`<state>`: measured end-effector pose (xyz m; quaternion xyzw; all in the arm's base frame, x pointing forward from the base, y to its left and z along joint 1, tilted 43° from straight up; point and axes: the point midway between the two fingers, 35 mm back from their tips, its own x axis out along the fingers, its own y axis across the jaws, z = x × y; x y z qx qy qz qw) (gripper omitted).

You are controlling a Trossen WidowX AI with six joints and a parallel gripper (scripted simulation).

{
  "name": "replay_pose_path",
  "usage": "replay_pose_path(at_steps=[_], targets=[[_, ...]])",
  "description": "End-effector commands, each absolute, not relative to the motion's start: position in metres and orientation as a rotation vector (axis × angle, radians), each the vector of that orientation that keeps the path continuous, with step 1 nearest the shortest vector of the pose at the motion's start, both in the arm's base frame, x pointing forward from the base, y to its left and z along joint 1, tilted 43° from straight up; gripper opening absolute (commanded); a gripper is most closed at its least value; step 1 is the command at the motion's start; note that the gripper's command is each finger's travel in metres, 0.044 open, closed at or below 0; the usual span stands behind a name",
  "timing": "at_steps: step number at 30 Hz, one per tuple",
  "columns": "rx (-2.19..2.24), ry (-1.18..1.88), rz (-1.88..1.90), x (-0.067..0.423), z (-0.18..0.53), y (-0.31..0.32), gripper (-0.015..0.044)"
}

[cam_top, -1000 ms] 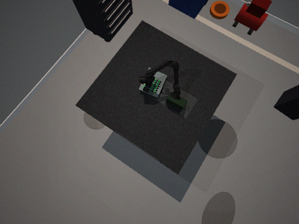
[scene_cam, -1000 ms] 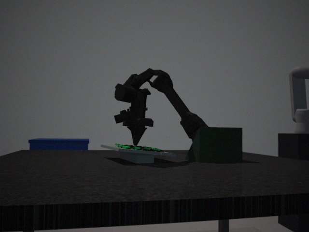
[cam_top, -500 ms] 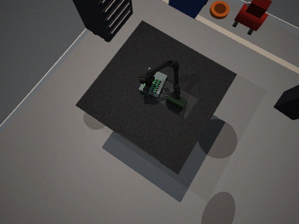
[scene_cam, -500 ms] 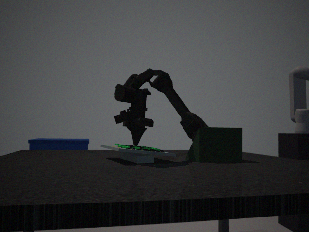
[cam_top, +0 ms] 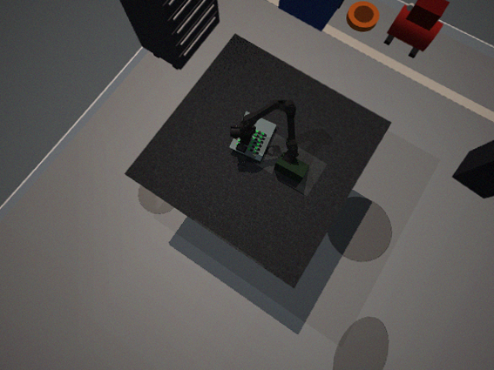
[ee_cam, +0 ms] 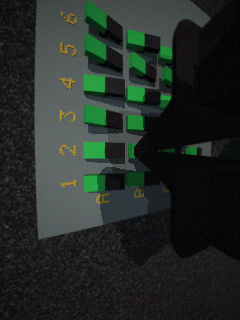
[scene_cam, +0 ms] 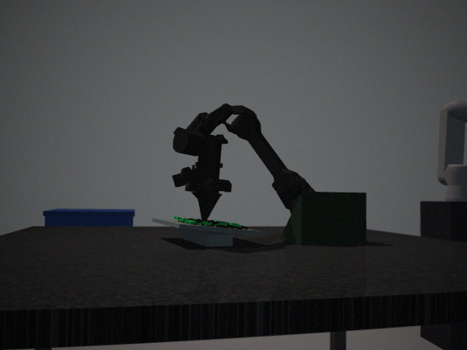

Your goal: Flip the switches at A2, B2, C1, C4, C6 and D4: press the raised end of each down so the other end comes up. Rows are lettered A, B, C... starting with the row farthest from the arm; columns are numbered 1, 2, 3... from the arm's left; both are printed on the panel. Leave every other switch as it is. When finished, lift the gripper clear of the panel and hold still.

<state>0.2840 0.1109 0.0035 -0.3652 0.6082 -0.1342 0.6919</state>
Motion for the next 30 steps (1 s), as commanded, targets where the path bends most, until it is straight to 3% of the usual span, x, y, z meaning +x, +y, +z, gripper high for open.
replay_pose_path(at_steps=[1, 22, 30], targets=[[-0.823, 1.356, -0.300, 0.285, 0.003, 0.110, 0.0000], [-0.823, 1.355, -0.300, 0.285, 0.001, 0.108, 0.0000], [-0.823, 1.333, -0.287, 0.268, 0.049, 0.149, 0.0000]])
